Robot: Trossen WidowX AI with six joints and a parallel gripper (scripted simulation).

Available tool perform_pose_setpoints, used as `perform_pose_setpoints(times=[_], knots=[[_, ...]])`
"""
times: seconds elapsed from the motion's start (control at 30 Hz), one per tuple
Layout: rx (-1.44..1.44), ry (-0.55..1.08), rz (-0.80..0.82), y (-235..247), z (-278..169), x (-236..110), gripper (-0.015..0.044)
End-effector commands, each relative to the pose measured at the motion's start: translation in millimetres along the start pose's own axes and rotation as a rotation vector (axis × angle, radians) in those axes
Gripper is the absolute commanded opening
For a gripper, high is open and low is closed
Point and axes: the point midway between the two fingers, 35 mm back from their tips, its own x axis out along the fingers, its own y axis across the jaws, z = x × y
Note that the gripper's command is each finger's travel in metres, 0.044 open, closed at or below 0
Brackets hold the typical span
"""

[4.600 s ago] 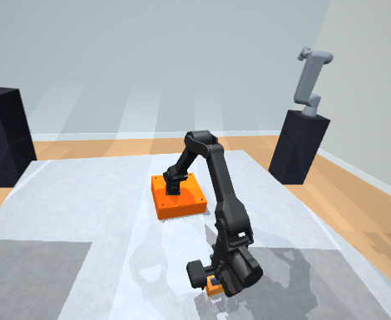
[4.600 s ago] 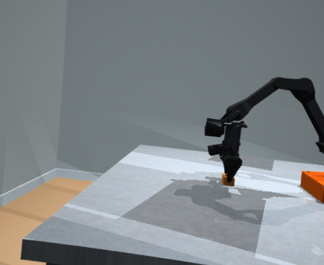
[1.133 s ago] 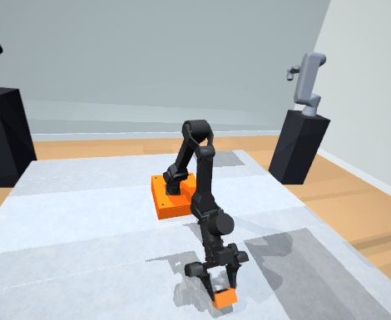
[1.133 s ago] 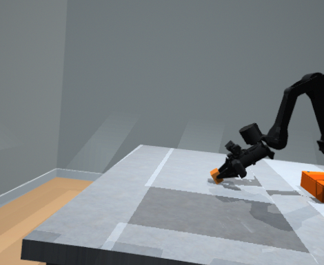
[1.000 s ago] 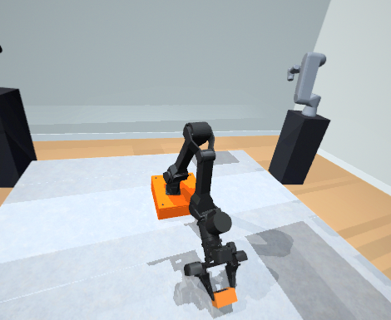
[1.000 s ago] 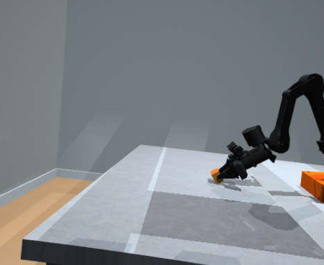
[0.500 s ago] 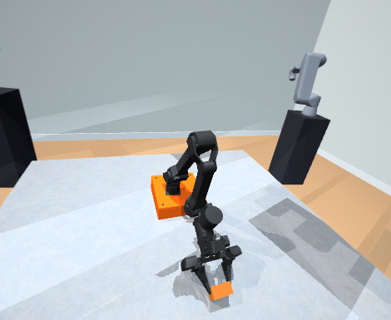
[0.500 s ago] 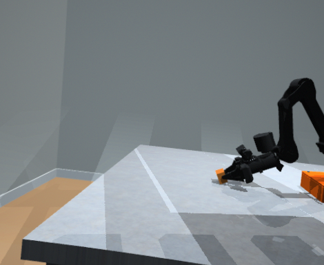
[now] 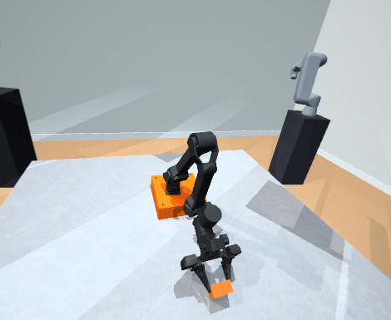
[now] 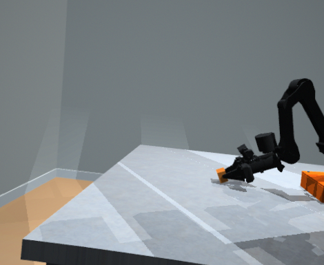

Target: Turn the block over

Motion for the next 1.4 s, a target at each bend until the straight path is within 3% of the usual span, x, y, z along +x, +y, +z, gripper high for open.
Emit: perform_pose_setpoints(times=[0.0, 0.47, 1.37], knots=[[-0.004, -0.004, -0.003, -0.4, 0.7, -0.3, 0.0079], [-0.004, -0.004, -0.003, -0.4, 0.7, -0.3, 0.044], [-0.004, -0.004, -0.003, -0.4, 0.7, -0.3, 0.044]])
